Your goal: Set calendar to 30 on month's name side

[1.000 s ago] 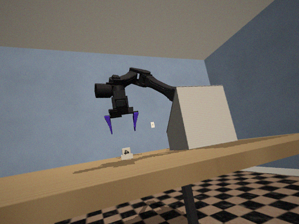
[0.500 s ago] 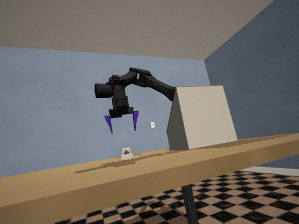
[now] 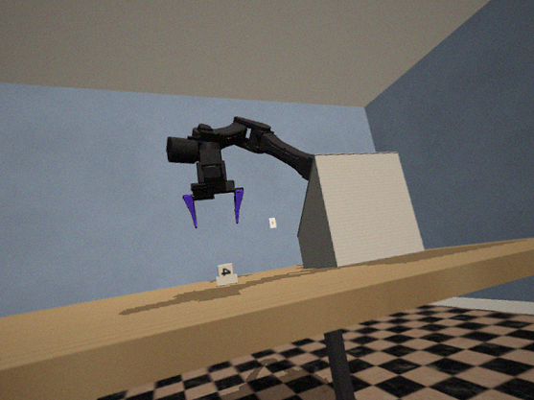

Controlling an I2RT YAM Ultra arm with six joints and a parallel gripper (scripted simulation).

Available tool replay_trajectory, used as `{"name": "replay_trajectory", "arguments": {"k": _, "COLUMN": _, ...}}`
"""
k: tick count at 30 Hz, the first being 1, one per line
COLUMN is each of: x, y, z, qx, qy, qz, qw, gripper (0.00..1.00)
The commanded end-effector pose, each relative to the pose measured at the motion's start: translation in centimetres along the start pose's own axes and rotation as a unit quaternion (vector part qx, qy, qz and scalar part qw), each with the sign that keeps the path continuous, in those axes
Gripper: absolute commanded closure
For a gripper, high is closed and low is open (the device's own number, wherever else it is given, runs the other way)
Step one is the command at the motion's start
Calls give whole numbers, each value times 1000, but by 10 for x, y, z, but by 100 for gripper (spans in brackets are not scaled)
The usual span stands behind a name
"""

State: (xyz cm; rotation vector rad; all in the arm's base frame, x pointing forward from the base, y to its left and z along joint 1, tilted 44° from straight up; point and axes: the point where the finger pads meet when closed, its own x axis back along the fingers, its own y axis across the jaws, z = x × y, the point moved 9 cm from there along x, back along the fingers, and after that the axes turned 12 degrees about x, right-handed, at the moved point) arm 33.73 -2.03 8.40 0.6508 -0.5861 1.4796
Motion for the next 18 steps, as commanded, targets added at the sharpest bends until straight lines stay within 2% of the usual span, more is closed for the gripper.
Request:
{"name": "replay_trajectory", "arguments": {"k": 1, "x": 13, "y": 4, "z": -1, "qx": 4, "qy": -3, "qz": -3, "qw": 1000, "gripper": 0}}
{"name": "replay_trajectory", "arguments": {"k": 10, "x": 52, "y": 3, "z": -1, "qx": 4, "qy": -4, "qz": -3, "qw": 1000, "gripper": 0}}
{"name": "replay_trajectory", "arguments": {"k": 18, "x": 60, "y": 3, "z": -1, "qx": 4, "qy": -4, "qz": -3, "qw": 1000, "gripper": 0}}
